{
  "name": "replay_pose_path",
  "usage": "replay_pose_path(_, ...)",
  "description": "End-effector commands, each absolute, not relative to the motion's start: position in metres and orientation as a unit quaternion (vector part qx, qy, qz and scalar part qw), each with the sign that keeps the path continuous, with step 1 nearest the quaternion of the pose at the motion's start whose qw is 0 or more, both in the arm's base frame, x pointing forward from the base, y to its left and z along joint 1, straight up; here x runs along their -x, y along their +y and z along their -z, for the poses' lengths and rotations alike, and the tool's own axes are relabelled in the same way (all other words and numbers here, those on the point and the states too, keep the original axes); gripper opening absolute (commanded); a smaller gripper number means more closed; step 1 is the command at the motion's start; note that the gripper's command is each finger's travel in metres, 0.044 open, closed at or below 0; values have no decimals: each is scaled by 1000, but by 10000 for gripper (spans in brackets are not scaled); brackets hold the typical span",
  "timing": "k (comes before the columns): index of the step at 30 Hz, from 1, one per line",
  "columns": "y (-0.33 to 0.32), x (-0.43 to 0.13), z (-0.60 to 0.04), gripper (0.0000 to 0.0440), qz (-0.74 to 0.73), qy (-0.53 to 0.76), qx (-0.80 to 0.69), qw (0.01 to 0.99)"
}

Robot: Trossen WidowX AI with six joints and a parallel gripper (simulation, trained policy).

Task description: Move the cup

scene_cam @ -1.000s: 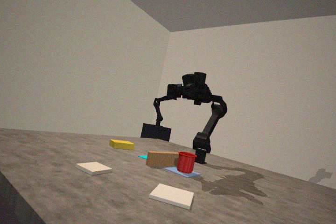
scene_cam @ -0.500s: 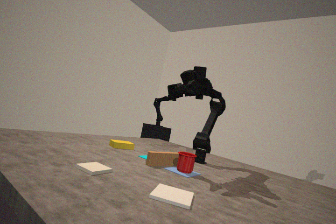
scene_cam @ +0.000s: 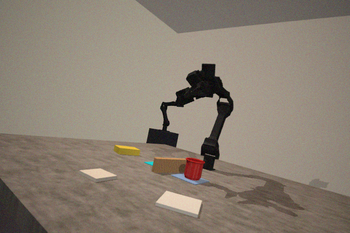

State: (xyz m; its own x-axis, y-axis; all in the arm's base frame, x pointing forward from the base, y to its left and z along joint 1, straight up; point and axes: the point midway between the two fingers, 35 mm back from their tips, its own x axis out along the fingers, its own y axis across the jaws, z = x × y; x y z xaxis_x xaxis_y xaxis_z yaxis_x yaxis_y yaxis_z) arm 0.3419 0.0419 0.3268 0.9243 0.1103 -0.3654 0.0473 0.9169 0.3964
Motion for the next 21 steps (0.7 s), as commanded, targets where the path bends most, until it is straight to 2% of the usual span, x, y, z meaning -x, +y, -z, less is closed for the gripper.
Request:
replay_pose_path(1,45,-344,-326,125,-10,214,-223,951)
replay_pose_path(21,68,-346,-304,129,42,348,-320,880)
